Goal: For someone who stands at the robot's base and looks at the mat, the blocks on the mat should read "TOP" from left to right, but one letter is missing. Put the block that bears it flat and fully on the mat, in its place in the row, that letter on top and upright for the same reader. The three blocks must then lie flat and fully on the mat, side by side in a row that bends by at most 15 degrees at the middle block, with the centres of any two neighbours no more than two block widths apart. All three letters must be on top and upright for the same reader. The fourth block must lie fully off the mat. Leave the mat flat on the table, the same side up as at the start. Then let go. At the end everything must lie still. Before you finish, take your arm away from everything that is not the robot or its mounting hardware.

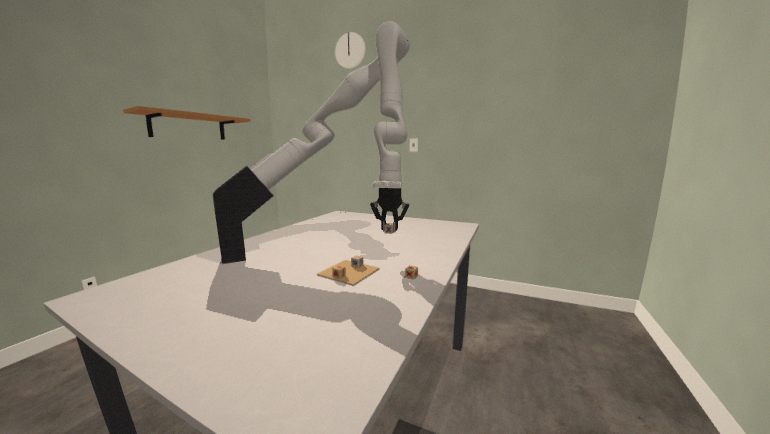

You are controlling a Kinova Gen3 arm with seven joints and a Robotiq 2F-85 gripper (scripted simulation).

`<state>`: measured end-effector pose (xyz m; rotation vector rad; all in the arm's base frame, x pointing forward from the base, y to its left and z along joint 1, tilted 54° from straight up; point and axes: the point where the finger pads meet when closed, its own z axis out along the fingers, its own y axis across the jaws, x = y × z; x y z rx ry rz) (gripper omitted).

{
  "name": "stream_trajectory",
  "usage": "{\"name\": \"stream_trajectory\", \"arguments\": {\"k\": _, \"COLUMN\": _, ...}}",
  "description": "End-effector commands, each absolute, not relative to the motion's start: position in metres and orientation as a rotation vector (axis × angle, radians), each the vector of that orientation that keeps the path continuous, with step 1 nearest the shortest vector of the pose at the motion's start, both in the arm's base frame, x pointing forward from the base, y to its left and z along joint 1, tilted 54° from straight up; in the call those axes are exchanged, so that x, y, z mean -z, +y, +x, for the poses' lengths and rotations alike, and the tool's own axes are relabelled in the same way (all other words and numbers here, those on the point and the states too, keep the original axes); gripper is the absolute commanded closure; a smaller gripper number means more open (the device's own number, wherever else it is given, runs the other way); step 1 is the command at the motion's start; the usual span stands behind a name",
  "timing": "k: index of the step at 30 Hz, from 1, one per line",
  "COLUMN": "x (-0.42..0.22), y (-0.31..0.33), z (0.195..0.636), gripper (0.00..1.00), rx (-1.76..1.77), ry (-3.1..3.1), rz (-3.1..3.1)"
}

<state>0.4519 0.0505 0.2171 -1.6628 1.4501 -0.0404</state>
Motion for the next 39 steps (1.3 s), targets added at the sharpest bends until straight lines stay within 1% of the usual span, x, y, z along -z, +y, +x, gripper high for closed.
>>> {"name": "stream_trajectory", "arguments": {"k": 1, "x": -0.212, "y": 0.052, "z": 0.447, "gripper": 0.74, "rx": -0.032, "ry": 1.522, "rz": -1.597}}
{"name": "stream_trajectory", "arguments": {"k": 6, "x": -0.208, "y": 0.05, "z": 0.446, "gripper": 0.74, "rx": -0.09, "ry": 1.596, "rz": -1.525}}
{"name": "stream_trajectory", "arguments": {"k": 19, "x": -0.186, "y": 0.038, "z": 0.439, "gripper": 0.74, "rx": -0.402, "ry": 1.949, "rz": -1.087}}
{"name": "stream_trajectory", "arguments": {"k": 21, "x": -0.186, "y": 0.038, "z": 0.439, "gripper": 0.74, "rx": -0.402, "ry": 1.949, "rz": -1.087}}
{"name": "stream_trajectory", "arguments": {"k": 36, "x": -0.161, "y": 0.022, "z": 0.431, "gripper": 0.74, "rx": -0.76, "ry": 2.262, "rz": -0.439}}
{"name": "stream_trajectory", "arguments": {"k": 39, "x": -0.159, "y": 0.02, "z": 0.431, "gripper": 0.74, "rx": -0.784, "ry": 2.279, "rz": -0.386}}
